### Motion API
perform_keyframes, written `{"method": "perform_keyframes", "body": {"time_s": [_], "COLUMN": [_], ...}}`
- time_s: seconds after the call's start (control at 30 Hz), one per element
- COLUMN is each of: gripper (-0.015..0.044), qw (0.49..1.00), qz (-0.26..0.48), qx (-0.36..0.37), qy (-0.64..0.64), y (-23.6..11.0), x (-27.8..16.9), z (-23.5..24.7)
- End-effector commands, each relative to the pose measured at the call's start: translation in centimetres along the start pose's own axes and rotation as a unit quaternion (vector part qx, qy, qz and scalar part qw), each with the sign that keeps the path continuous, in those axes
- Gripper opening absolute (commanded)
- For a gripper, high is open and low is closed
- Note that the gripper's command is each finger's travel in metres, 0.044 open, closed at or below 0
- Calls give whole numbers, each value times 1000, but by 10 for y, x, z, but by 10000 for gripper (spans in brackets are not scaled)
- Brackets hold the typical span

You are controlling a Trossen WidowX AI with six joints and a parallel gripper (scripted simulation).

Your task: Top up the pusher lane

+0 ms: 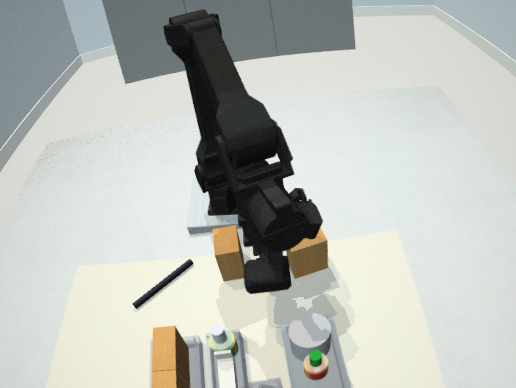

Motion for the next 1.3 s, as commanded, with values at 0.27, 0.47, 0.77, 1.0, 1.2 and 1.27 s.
{"method": "perform_keyframes", "body": {"time_s": [0.27, 0.47, 0.77, 1.0, 1.2, 1.27], "gripper": [0, 0, 0, 0, 0, 0], "qw": [1000, 1000, 1000, 994, 968, 954], "qz": [3, 3, 3, 4, 4, 4], "qx": [1, 1, 1, 0, -2, -2], "qy": [3, 3, 3, 111, 253, 299], "y": [-36, -66, -105, -99, -91, -88], "x": [4, 6, 5, 0, -8, -12], "z": [-2, 0, 8, -9, -31, -39]}}
Point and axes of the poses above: the point midway between the two fingers, 35 mm back from their tips, its own y axis out along the fingers, its own z axis across the jaws, x = y × z, the point moved 5 cm from there along -y, back along the fingers, and after that the axes turned 13 degrees about y, right-handed, at the moved point
